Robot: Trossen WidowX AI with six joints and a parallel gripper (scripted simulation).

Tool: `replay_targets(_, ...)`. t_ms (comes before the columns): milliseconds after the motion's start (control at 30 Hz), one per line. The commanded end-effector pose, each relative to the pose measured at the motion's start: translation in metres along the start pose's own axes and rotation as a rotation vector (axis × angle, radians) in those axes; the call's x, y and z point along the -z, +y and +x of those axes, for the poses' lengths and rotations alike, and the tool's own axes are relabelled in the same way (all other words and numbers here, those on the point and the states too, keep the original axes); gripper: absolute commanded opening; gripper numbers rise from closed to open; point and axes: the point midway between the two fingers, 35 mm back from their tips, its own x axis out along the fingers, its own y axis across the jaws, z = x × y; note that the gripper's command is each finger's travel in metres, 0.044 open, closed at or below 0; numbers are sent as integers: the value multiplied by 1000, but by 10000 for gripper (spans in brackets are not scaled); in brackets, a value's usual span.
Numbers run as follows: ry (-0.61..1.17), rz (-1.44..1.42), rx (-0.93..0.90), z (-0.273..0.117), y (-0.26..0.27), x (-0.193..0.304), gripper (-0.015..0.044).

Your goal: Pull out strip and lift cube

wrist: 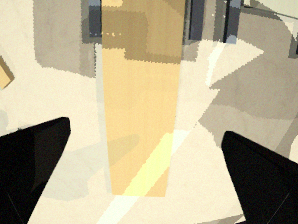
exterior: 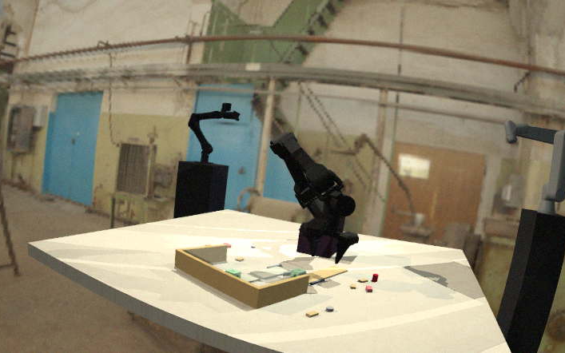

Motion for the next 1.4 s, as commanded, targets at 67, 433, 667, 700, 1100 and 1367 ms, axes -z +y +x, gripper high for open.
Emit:
replay_targets(67,-6,-1,0,-3,0,-22,440)
replay_targets(433,-7,0,0,-9,1,-63,440)
replay_targets(667,-8,1,0,-13,3,-90,440)
replay_targets(700,-8,1,0,-14,3,-93,440)
replay_targets(1100,-9,2,0,-19,6,-126,387)
replay_targets(1367,-9,2,0,-6,6,-127,250)
